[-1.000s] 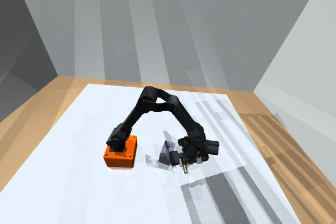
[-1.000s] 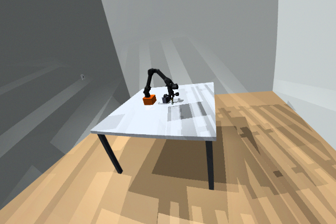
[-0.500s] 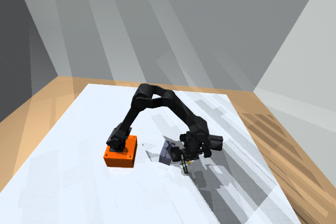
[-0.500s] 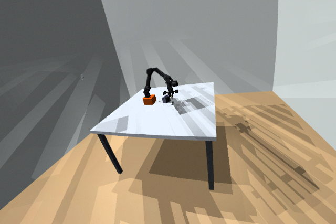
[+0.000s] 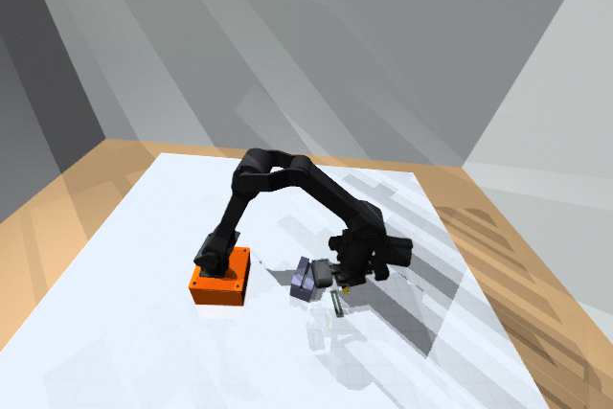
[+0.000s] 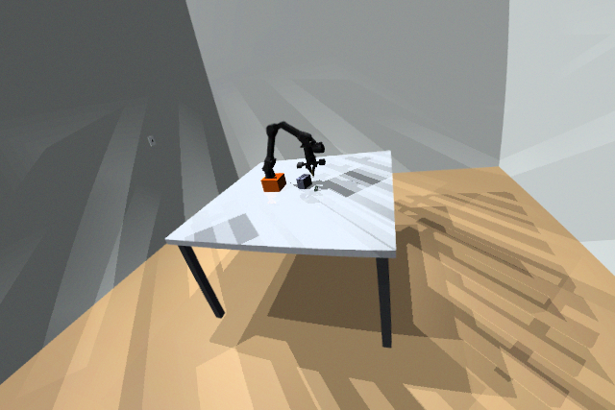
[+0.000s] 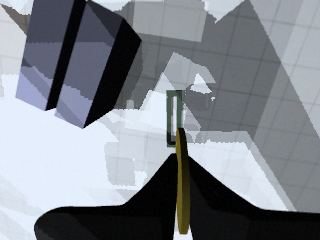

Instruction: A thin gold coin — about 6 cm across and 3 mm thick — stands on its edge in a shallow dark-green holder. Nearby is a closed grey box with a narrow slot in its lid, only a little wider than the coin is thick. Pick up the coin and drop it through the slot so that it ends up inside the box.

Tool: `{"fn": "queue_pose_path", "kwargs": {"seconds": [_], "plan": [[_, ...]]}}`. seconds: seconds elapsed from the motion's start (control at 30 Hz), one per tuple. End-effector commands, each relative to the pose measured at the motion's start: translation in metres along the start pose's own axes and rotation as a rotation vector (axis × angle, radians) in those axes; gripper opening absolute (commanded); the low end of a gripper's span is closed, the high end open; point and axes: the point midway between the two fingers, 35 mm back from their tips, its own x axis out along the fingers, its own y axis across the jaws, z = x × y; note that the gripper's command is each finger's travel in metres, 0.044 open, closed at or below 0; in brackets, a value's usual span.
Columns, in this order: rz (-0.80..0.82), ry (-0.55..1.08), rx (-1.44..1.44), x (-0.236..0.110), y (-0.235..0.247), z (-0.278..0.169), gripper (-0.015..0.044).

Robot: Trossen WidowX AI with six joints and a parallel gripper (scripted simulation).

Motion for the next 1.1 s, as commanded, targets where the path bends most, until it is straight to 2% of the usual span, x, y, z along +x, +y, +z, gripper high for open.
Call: {"fn": "queue_pose_path", "kwargs": {"seconds": [0.0,0.47,1.07], "plan": [[-0.006,0.006,0.016,-0.006,-0.001,-0.001,0.0000],[-0.006,0.004,0.472,-0.007,0.009,0.002,0.0000],[-0.004,0.002,0.478,-0.009,0.031,0.026,0.0000]]}}
